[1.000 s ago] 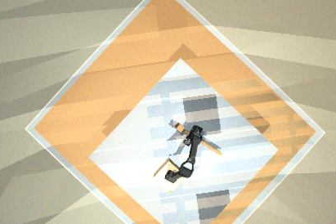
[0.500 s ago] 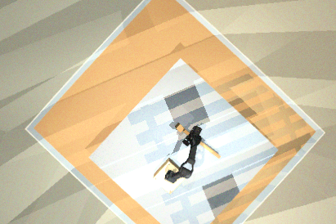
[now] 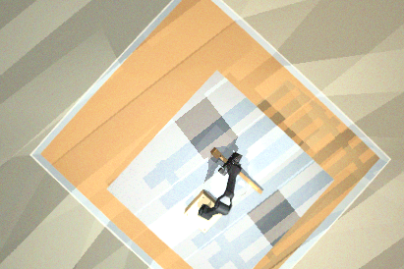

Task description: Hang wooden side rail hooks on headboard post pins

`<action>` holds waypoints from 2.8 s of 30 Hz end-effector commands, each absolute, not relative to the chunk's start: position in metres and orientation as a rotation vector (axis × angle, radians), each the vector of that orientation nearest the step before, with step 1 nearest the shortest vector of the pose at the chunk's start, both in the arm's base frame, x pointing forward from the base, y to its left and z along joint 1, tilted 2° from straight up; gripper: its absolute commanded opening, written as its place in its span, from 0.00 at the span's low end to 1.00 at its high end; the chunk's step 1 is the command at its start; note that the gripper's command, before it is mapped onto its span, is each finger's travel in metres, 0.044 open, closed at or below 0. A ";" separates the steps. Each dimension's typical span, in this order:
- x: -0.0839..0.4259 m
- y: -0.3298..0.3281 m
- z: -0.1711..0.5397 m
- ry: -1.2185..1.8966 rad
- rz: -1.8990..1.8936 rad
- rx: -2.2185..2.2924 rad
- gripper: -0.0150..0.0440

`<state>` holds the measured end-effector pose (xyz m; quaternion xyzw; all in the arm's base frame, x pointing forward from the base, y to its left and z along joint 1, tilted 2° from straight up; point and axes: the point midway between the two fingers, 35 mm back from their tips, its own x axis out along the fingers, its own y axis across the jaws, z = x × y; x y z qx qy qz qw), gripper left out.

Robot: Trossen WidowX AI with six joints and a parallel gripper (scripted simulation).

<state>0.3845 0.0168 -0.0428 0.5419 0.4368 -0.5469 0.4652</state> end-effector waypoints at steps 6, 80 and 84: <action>0.377 0.018 -0.043 1.068 -1.361 1.340 0.25; 0.379 0.018 -0.034 1.068 -1.361 1.341 0.25; 0.379 0.018 -0.033 1.068 -1.361 1.341 0.25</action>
